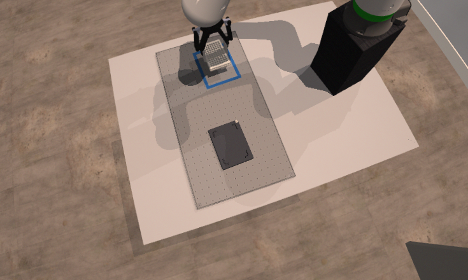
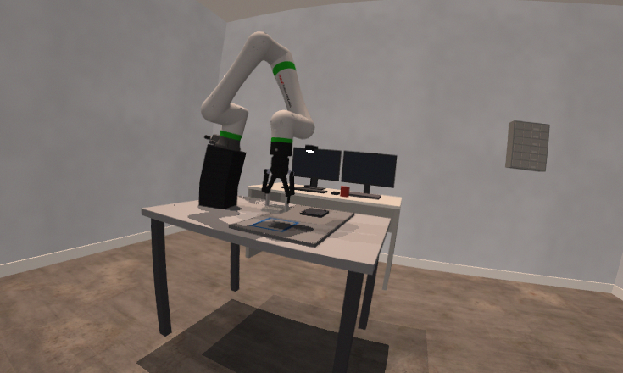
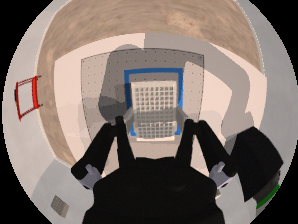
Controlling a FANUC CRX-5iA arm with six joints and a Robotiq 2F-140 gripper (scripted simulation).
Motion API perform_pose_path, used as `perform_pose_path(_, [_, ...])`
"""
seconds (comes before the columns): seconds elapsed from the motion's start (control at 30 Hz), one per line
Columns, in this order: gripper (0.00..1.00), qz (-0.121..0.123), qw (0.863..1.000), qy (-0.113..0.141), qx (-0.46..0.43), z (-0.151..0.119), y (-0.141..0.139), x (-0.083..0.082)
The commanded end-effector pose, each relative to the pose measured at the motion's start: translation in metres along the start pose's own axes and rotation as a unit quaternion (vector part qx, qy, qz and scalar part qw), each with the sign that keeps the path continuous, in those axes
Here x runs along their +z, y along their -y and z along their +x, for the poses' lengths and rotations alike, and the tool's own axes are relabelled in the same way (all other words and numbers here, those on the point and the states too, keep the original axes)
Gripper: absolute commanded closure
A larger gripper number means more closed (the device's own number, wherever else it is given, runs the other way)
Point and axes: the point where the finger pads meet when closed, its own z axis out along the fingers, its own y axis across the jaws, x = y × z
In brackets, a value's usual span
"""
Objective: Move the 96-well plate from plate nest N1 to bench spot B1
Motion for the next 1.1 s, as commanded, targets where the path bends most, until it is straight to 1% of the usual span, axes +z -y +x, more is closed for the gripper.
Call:
perform_pose_path(0.0, [1.0, 0.0, 1.0, 0.0, 0.0, 0.0, 0.0, 0.0])
perform_pose_path(0.33, [1.0, 0.0, 1.0, 0.0, 0.0, 0.0, 0.0, 0.017])
perform_pose_path(0.4, [1.0, 0.0, 1.0, 0.0, 0.0, 0.0, 0.0, 0.017])
perform_pose_path(0.9, [1.0, 0.0, 1.0, 0.0, 0.0, 0.0, 0.0, 0.042])
perform_pose_path(0.97, [1.0, 0.0, 1.0, 0.0, 0.0, 0.0, 0.0, 0.042])
perform_pose_path(1.07, [1.0, 0.0, 1.0, 0.0, 0.0, 0.0, 0.0, 0.047])
